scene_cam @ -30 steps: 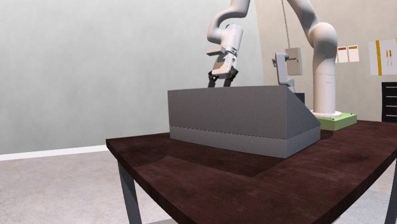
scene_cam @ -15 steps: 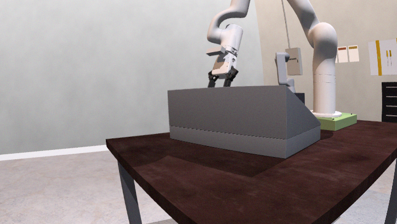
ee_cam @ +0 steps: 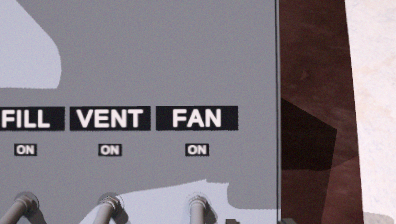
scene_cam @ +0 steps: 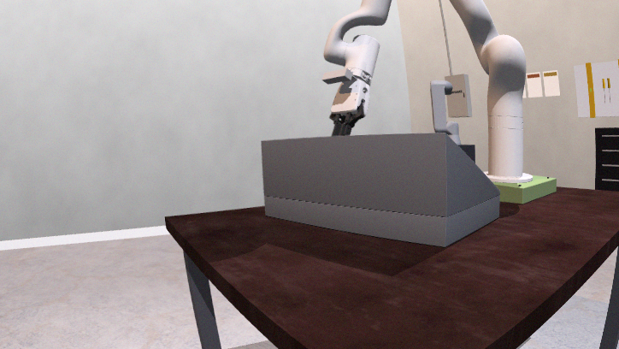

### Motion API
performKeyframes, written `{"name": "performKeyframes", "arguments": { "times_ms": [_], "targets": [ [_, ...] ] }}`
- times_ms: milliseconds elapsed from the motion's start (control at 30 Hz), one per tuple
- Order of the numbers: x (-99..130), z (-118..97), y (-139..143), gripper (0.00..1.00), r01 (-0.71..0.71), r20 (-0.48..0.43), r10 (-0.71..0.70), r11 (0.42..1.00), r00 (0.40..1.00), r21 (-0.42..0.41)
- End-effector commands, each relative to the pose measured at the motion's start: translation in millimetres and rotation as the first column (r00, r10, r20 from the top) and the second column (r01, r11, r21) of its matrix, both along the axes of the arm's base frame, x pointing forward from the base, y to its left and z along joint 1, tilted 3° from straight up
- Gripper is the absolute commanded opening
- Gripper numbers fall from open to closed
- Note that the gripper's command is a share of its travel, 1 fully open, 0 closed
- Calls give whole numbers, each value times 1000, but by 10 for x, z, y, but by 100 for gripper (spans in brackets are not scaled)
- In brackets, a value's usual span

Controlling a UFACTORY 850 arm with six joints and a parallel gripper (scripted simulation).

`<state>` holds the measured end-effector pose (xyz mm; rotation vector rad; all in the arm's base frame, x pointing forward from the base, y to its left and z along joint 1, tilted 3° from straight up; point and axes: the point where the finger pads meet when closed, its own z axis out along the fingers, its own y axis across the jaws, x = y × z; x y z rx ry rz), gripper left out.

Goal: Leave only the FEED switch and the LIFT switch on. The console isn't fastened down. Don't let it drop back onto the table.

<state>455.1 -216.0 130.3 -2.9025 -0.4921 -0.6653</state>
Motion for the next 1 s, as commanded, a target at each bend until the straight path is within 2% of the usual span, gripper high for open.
{"name": "performKeyframes", "arguments": {
  "times_ms": [0,400,733,800,867,900,933,967],
  "targets": [
    [-26,74,-17,0,0,0,0,1000,1000,0],
    [-218,501,-107,0,0,0,0,1000,1000,0],
    [-247,563,-111,0,0,0,0,1000,1000,0],
    [-280,588,68,0,0,4,0,1000,1000,1],
    [-412,630,530,0,-1,12,1,1000,1000,3],
    [-412,630,530,0,-1,12,1,1000,1000,3],
    [-531,638,803,0,-1,15,1,1000,1000,4],
    [-540,640,828,0,-1,15,1,1000,1000,4]
  ]
}}
